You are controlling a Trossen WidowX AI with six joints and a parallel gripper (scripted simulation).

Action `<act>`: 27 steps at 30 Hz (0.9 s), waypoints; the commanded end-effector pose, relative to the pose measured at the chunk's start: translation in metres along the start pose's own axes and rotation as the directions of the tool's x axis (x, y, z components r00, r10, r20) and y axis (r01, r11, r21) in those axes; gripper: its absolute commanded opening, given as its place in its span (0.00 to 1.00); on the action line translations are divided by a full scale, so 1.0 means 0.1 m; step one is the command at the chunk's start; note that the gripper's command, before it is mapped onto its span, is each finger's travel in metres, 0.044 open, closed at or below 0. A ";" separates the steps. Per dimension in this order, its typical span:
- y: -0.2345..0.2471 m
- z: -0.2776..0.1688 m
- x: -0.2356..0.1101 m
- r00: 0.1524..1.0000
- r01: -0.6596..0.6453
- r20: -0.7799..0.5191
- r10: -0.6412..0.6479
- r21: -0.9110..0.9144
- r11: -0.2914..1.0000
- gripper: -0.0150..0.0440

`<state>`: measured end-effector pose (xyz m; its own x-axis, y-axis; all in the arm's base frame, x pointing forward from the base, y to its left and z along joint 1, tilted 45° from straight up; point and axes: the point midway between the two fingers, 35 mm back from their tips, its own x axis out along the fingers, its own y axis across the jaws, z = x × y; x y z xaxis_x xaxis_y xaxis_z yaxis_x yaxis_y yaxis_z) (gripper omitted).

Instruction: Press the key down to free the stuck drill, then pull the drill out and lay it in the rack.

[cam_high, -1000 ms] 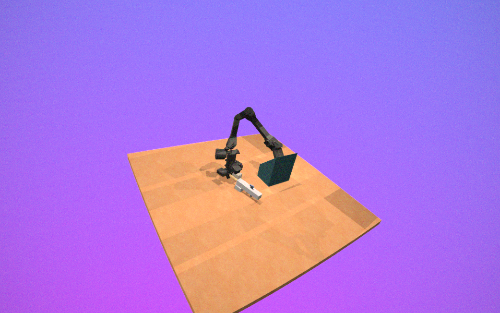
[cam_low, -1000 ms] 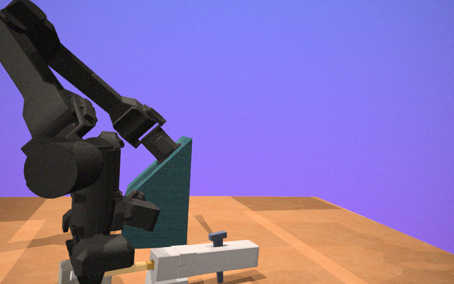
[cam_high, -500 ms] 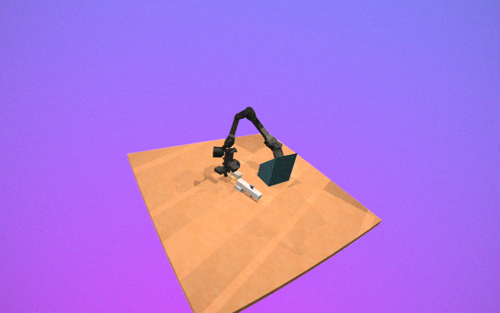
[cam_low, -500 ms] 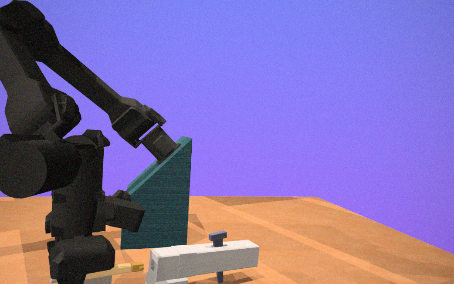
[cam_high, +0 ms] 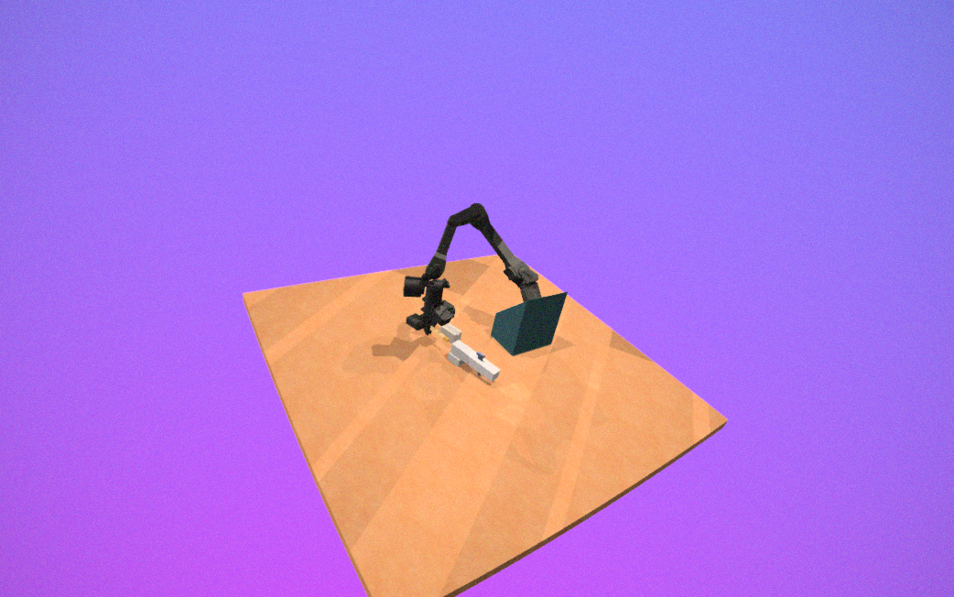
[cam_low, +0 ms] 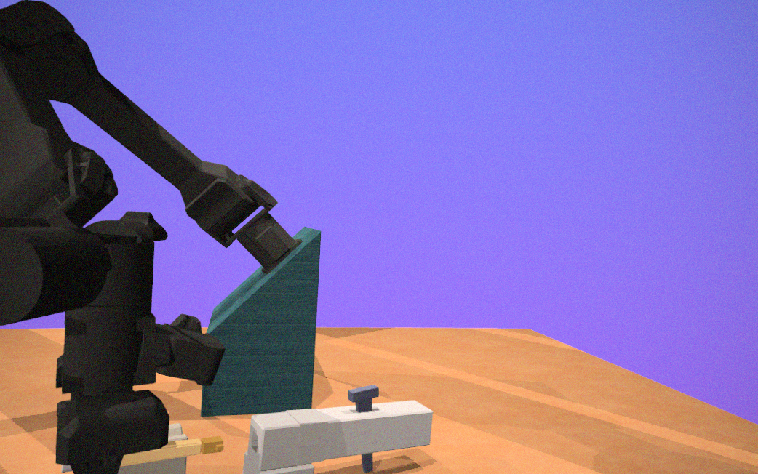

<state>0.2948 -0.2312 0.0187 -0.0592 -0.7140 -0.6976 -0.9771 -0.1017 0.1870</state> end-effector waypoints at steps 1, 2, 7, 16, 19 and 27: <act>0.00 0.00 -0.03 1.000 0.004 0.003 -0.004 0.000 1.000 0.25; 0.00 0.00 -0.04 1.000 0.004 0.003 -0.004 0.000 1.000 0.25; 0.00 0.01 -0.06 1.000 0.004 0.003 -0.004 0.000 1.000 0.25; 0.00 0.02 -0.11 1.000 0.004 0.003 -0.004 0.000 1.000 0.25; 0.00 0.02 -0.13 1.000 0.004 0.003 -0.004 0.000 1.000 0.25; 0.00 0.04 -0.17 1.000 0.004 0.003 -0.004 0.000 1.000 0.25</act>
<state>0.2950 -0.2185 0.0261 -0.0553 -0.7086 -0.7034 -0.9762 -0.1095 0.1871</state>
